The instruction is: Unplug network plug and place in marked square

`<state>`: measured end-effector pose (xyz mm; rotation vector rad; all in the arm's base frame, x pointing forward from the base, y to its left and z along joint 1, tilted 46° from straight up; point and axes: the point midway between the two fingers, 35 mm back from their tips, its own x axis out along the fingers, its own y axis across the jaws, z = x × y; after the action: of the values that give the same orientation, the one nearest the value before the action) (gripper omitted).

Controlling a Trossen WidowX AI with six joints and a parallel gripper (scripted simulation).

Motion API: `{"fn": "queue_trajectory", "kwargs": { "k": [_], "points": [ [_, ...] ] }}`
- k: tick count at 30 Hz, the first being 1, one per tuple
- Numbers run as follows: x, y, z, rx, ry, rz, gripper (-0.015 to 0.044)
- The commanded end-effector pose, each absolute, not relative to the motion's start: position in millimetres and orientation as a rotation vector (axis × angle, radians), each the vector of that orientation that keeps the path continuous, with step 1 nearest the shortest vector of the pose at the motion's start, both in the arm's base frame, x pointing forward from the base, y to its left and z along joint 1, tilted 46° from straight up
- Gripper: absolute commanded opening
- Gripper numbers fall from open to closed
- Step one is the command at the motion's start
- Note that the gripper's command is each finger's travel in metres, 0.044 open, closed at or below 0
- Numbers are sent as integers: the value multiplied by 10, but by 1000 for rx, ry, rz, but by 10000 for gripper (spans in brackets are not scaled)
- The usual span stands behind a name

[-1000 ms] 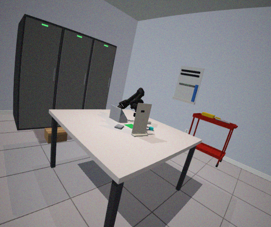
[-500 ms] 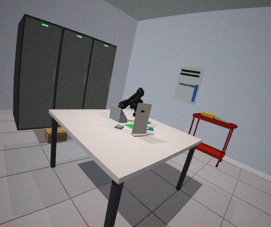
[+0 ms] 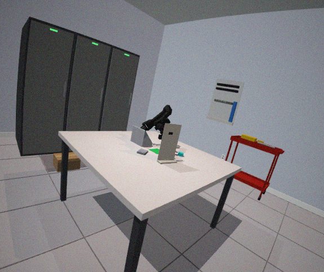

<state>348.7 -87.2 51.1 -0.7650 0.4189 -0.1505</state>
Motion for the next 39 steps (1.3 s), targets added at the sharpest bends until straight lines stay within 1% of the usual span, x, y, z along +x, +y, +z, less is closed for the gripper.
{"fn": "queue_trajectory", "kwargs": {
  "k": [1, 32, 39],
  "points": [
    [3453, -863, 514, -767, 417, -145, 0],
    [3261, -858, 523, -767, 418, -145, 0],
    [3275, -940, 600, -766, 421, -149, 0]
  ]
}}
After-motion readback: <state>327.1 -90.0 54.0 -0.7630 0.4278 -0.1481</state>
